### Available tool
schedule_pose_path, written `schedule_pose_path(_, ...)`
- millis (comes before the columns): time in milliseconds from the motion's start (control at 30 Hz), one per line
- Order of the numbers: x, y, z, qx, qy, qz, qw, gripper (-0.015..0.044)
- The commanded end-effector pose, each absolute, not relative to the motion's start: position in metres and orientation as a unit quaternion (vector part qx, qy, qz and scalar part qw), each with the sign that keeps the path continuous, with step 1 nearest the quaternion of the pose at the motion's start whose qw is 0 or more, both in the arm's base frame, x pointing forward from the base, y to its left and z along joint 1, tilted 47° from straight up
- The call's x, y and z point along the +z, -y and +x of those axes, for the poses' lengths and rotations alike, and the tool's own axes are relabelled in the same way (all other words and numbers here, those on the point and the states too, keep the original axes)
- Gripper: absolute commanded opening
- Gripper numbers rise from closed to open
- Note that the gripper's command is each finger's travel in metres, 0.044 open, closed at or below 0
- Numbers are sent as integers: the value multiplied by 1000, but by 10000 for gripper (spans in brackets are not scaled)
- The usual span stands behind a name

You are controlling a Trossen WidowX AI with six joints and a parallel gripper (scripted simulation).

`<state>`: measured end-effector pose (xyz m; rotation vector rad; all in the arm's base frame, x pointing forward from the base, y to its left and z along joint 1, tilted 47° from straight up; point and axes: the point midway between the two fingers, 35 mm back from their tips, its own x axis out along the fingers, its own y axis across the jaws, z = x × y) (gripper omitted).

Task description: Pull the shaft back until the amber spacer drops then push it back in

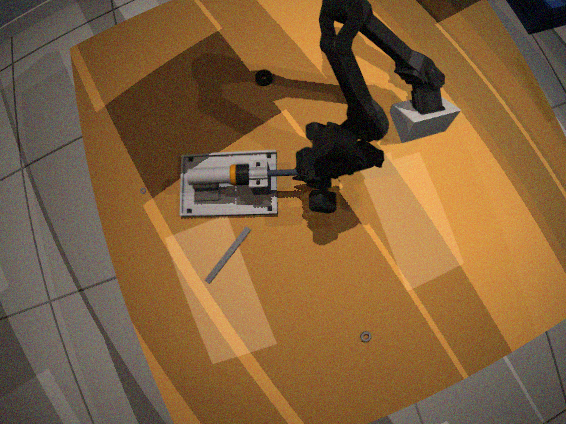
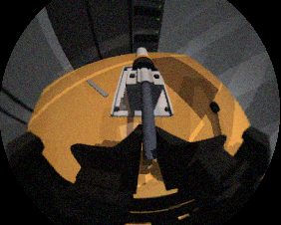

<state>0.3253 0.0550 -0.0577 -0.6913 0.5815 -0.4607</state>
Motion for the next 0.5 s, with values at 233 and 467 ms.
schedule_pose_path(233, -58, -55, 323, -223, -277, -331, 874, 0)
schedule_pose_path(467, -58, -55, 322, -223, -277, -331, 874, 0)
